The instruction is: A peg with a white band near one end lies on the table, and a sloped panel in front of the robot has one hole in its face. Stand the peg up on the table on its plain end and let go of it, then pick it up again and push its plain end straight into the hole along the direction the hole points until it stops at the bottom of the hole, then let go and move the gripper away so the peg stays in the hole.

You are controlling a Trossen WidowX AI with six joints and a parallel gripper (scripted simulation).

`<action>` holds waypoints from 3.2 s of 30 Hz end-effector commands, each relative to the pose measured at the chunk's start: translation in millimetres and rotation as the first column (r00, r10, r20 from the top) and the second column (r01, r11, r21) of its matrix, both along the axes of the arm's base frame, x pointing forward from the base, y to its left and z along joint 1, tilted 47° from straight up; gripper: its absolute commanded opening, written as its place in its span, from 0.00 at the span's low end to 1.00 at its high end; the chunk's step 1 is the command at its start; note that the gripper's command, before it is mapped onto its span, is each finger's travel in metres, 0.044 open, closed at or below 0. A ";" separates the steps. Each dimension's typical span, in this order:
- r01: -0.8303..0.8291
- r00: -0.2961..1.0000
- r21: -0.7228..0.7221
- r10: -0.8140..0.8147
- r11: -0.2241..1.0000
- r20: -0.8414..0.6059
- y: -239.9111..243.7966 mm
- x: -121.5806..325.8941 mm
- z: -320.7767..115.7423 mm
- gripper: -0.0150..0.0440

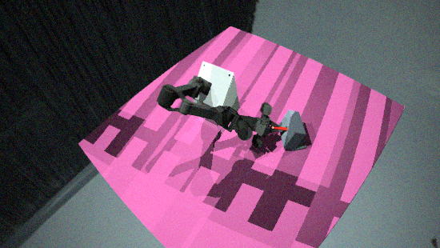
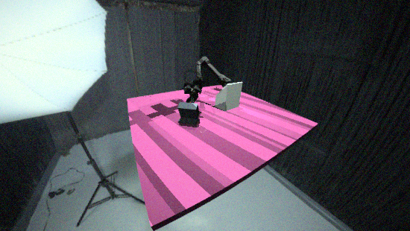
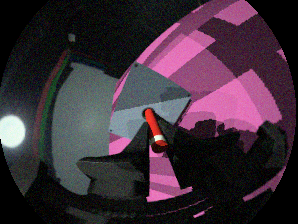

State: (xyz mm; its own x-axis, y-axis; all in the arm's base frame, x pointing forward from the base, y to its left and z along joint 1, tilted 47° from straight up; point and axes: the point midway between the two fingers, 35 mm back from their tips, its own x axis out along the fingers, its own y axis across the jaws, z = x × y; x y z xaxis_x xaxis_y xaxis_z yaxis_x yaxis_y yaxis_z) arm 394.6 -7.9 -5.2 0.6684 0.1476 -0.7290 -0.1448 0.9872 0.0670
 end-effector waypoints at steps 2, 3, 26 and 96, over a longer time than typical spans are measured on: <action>0.004 1.000 0.000 -0.004 1.000 -0.006 0.0 1.5 -3.8 0.25; 0.004 1.000 0.000 -0.004 1.000 -0.006 0.0 1.8 -4.0 0.25; 0.004 1.000 0.000 -0.004 1.000 -0.006 2.4 8.6 -9.9 0.25; 0.001 1.000 0.001 -0.001 1.000 -0.003 -0.1 -0.1 4.8 1.00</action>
State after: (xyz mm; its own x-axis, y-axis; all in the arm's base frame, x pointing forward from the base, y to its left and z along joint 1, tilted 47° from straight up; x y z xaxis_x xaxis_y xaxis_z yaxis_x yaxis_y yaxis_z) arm 395.9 -8.3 -6.3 0.6604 0.1425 -0.7373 -0.1372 0.9882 0.0681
